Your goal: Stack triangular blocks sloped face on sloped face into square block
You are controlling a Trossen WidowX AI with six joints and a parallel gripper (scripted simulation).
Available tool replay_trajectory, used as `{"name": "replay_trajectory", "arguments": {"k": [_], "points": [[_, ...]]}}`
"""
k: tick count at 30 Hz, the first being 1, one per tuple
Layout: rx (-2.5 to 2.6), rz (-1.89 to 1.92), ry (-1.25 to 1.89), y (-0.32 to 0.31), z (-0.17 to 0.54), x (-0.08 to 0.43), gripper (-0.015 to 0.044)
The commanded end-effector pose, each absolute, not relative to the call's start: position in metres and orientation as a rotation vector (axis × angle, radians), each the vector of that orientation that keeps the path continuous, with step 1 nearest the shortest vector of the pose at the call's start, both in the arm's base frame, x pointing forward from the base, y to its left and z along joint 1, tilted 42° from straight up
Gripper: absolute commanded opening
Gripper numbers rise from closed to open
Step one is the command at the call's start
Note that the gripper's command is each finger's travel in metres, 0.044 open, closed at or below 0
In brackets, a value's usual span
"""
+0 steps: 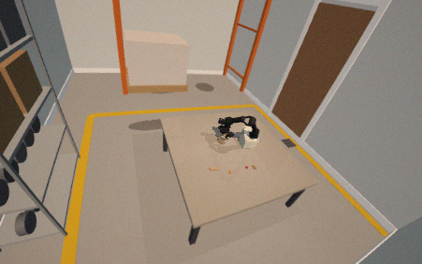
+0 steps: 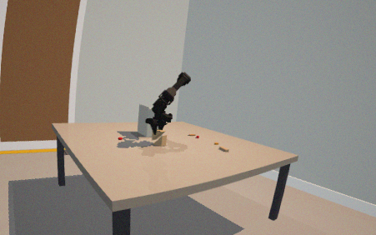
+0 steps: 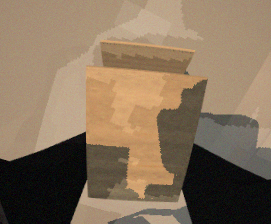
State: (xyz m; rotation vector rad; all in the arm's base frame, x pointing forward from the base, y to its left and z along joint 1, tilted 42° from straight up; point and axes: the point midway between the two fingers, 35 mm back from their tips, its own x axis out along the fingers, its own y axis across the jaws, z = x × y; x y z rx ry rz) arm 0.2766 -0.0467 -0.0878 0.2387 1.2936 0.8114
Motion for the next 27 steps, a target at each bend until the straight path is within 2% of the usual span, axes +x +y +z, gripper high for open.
{"name": "replay_trajectory", "arguments": {"k": [1, 27], "points": [[0.245, 0.813, 1.292, -0.044, -0.089, 0.277, 0.0], [0.245, 0.814, 1.291, -0.032, -0.099, 0.284, 0.0]]}}
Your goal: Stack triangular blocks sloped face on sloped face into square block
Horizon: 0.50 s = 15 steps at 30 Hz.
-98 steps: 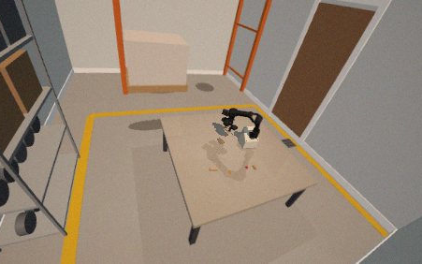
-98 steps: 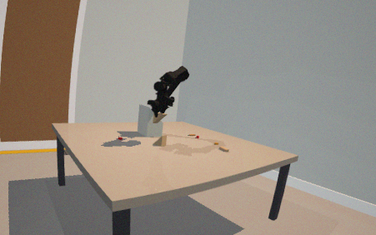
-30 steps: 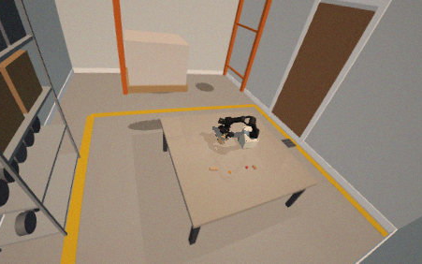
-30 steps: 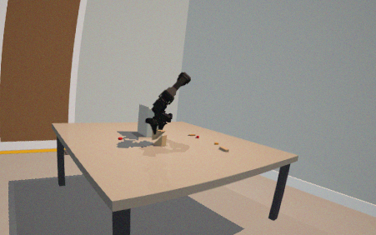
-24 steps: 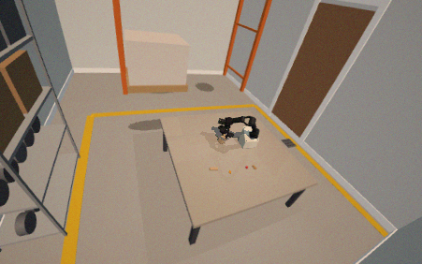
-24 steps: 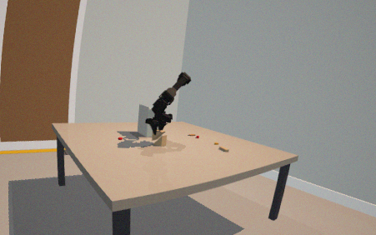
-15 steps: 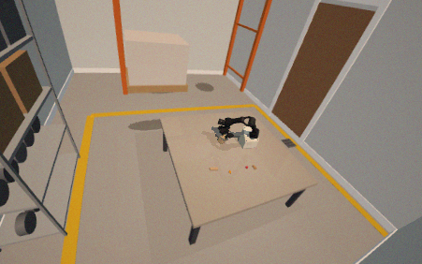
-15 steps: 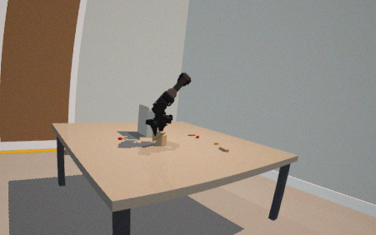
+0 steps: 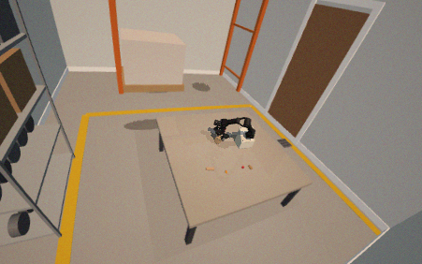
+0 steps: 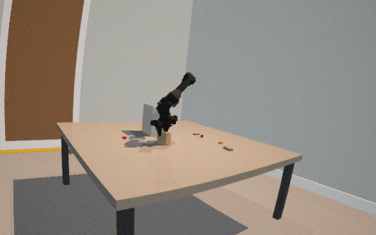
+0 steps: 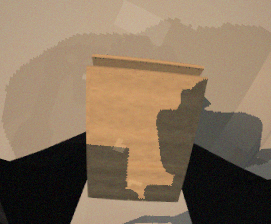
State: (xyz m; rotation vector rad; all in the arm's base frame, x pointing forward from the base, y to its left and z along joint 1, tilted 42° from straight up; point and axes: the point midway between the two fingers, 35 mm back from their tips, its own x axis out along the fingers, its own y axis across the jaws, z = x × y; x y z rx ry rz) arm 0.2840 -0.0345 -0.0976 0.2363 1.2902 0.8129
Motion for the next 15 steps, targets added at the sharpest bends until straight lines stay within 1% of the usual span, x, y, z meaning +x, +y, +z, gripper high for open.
{"name": "replay_trajectory", "arguments": {"k": [1, 15], "points": [[0.245, 0.814, 1.291, -0.0313, -0.0997, 0.2843, 0.0], [0.246, 0.812, 1.291, -0.0301, -0.1008, 0.2852, 0.0]]}}
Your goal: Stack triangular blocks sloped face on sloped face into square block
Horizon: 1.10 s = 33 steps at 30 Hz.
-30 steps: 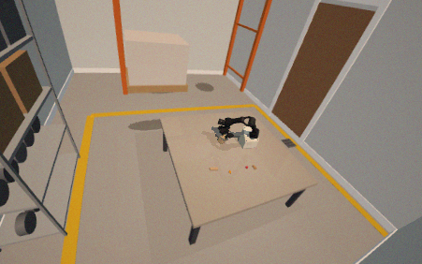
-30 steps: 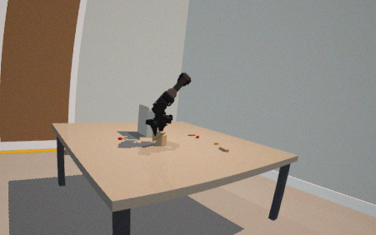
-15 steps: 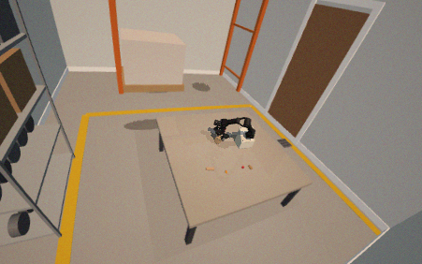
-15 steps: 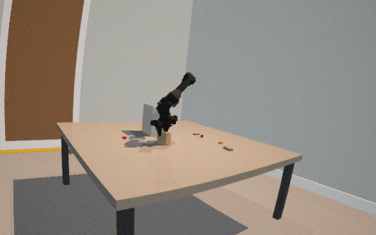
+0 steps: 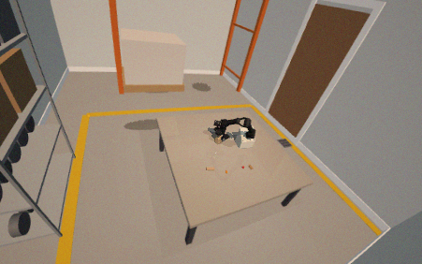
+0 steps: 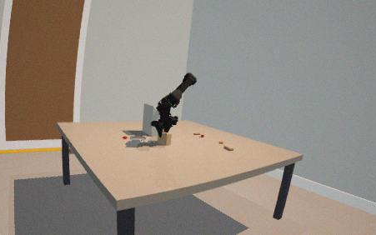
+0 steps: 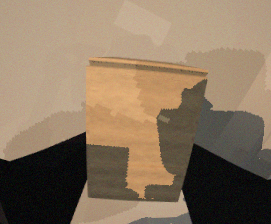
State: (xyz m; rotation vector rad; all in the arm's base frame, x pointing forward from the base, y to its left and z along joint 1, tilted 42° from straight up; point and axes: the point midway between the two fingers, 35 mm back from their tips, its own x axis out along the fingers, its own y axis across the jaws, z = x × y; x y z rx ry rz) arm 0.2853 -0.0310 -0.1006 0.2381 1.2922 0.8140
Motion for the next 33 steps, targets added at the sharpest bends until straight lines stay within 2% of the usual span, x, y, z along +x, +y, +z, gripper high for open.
{"name": "replay_trajectory", "arguments": {"k": [1, 31, 33], "points": [[0.248, 0.811, 1.292, -0.03, -0.1009, 0.2853, 0.0], [0.249, 0.807, 1.294, -0.0289, -0.1017, 0.2861, 0.0], [0.242, 0.808, 1.294, -0.0297, -0.1018, 0.2864, 0.0053]]}}
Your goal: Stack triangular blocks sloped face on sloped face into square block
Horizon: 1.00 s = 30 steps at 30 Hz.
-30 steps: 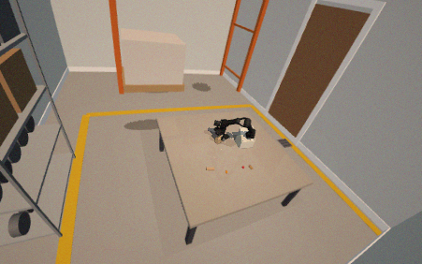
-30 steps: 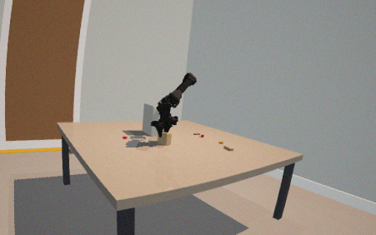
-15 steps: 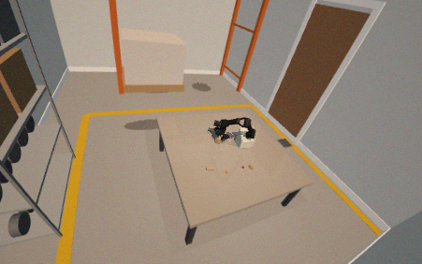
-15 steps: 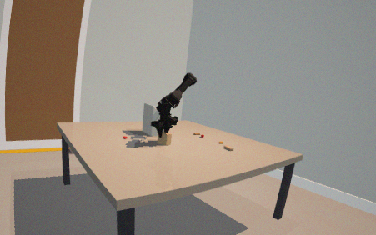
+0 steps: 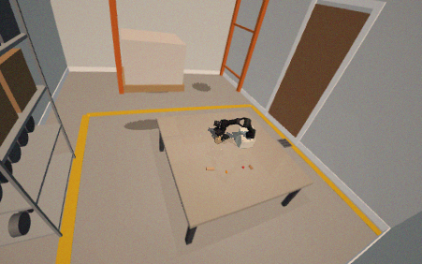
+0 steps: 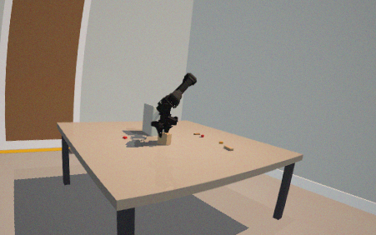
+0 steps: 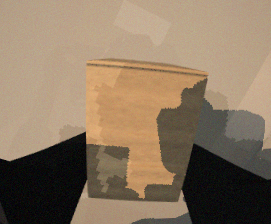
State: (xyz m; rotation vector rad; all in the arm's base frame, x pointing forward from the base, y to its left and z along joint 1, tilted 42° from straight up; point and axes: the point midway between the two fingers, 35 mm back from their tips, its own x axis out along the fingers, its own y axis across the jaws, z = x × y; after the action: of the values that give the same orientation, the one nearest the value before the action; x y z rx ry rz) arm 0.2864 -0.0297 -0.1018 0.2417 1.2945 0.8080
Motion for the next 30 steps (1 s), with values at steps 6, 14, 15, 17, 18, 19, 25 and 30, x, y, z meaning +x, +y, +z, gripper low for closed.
{"name": "replay_trajectory", "arguments": {"k": [6, 14, 15, 17, 18, 19, 25, 30], "points": [[0.242, 0.808, 1.294, -0.03, -0.102, 0.286, 0.021], [0.242, 0.808, 1.294, -0.03, -0.102, 0.286, 0.042], [0.242, 0.808, 1.294, -0.03, -0.102, 0.286, 0.044], [0.242, 0.808, 1.294, -0.03, -0.102, 0.286, 0.044], [0.242, 0.808, 1.294, -0.03, -0.102, 0.286, 0.044], [0.242, 0.808, 1.294, -0.03, -0.102, 0.286, 0.044], [0.239, 0.805, 1.296, -0.045, -0.087, 0.289, 0.044], [0.238, 0.804, 1.298, -0.096, -0.027, 0.283, 0.044]]}}
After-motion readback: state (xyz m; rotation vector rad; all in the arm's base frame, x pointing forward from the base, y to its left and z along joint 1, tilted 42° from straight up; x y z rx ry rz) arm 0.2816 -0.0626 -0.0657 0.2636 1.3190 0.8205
